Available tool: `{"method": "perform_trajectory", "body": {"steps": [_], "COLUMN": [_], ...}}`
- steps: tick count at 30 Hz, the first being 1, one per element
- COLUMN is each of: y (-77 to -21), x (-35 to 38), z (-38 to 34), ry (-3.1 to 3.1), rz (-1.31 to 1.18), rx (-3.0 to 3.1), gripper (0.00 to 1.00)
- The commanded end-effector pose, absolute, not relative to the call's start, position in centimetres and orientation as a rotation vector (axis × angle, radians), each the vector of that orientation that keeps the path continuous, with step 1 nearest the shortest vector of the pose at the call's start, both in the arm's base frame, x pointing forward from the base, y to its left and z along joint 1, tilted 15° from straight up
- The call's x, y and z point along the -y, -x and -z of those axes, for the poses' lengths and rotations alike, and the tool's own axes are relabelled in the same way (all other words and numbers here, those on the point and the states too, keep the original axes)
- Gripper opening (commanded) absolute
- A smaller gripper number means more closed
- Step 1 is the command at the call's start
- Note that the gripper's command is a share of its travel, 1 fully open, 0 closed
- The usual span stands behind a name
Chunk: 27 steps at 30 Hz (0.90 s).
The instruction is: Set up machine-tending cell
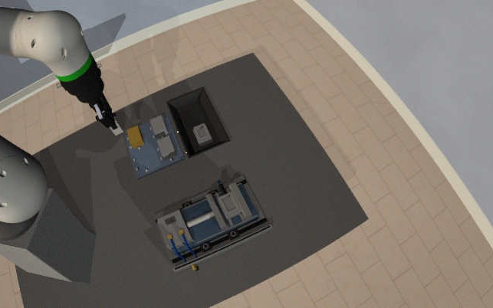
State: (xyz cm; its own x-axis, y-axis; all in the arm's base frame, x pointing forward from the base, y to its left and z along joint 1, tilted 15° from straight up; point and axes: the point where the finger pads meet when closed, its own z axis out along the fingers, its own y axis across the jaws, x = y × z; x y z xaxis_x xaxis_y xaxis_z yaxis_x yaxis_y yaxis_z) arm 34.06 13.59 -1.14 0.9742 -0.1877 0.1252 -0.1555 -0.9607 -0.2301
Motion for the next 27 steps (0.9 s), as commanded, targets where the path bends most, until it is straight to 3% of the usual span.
{"method": "perform_trajectory", "body": {"steps": [1,17,27], "y": [-34.0,-33.9,-43.6], "x": [-13.5,-13.2,-12.1], "z": [0.5,-0.6,-2.5], "ry": [2.902,2.902,2.906], "rz": [0.215,0.215,0.212], "rx": [-0.255,-0.255,-0.257], "gripper": [0.00,0.00,0.00]}}
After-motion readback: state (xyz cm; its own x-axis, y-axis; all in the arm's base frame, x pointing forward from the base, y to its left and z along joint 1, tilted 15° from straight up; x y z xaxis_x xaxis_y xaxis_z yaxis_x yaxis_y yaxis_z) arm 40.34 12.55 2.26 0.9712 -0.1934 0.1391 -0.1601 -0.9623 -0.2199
